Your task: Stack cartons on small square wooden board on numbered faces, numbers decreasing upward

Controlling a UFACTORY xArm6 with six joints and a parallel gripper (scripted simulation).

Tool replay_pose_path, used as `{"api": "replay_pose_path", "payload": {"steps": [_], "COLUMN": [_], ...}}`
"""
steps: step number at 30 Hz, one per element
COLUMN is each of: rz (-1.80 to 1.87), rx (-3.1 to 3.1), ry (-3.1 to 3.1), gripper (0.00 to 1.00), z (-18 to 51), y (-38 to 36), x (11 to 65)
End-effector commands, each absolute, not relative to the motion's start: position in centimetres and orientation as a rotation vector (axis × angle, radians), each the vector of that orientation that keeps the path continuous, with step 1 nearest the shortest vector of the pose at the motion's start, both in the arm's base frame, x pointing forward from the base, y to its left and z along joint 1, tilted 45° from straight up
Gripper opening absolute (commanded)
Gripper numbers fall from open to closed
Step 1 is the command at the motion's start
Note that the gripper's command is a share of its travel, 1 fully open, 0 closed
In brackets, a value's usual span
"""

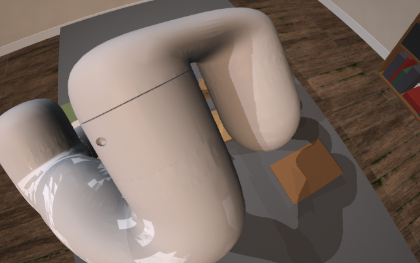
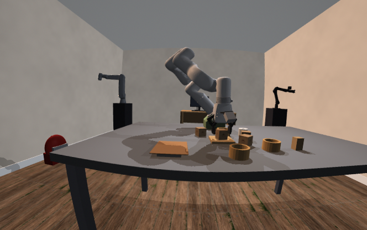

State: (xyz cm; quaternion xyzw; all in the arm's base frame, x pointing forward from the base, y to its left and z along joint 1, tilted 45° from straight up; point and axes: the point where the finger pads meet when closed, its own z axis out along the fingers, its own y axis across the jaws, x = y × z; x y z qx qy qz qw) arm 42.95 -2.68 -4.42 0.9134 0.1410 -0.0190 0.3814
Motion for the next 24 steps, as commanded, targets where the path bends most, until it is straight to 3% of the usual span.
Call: {"api": "replay_pose_path", "payload": {"steps": [1,24], "rz": [-0.044,-0.044], "rx": [2.332,2.332], "ry": [0.36,0.361], "gripper": [1.0,1.0], "z": [-4.34,-3.46], "y": [-2.58,-1.69], "x": [43.06,42.95]}}
